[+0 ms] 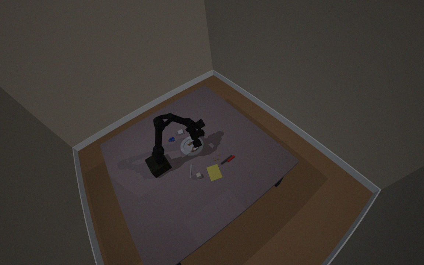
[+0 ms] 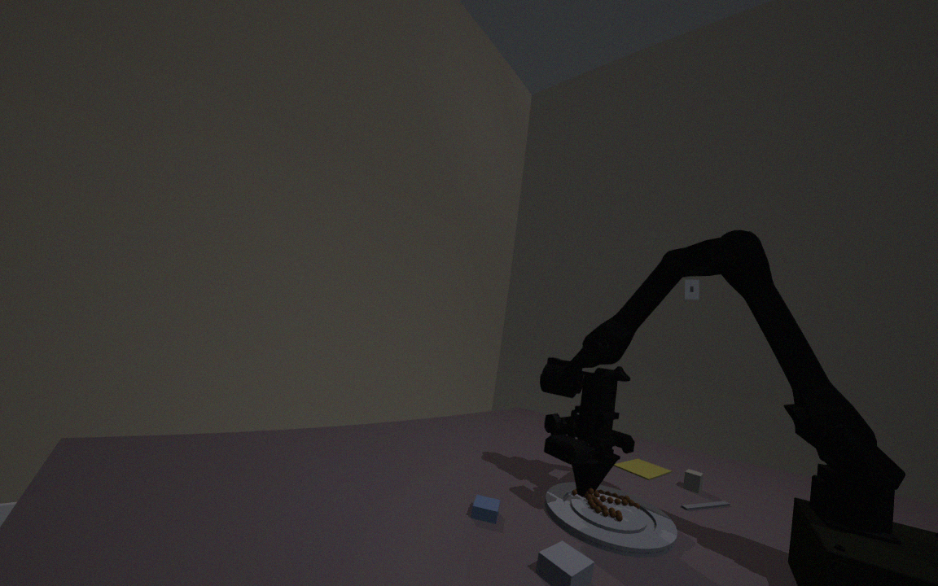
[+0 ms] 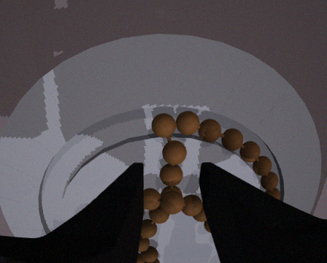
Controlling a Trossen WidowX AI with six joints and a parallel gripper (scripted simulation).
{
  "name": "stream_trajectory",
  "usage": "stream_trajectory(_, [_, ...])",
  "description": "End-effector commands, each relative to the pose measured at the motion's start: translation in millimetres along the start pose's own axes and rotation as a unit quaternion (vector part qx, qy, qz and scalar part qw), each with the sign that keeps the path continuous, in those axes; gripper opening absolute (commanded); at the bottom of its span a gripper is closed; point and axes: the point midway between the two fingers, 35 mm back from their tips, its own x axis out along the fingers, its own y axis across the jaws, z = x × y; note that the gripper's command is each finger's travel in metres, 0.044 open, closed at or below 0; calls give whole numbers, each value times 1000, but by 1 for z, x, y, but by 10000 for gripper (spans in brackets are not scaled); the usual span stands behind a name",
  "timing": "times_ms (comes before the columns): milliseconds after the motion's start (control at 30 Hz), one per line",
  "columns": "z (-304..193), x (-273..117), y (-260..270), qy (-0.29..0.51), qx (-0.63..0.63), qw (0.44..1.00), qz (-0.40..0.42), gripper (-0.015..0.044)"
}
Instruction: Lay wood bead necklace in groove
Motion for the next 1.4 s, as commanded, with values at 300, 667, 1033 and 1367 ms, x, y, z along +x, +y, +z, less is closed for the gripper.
stream_trajectory(300, [-1, 2, 0, 1, 0, 1000, 0, 0])
stream_trajectory(667, [-1, 2, 0, 1, 0, 1000, 0, 0])
stream_trajectory(1033, [-1, 2, 0, 1, 0, 1000, 0, 0])
stream_trajectory(1367, [-1, 2, 0, 1, 0, 1000, 0, 0])
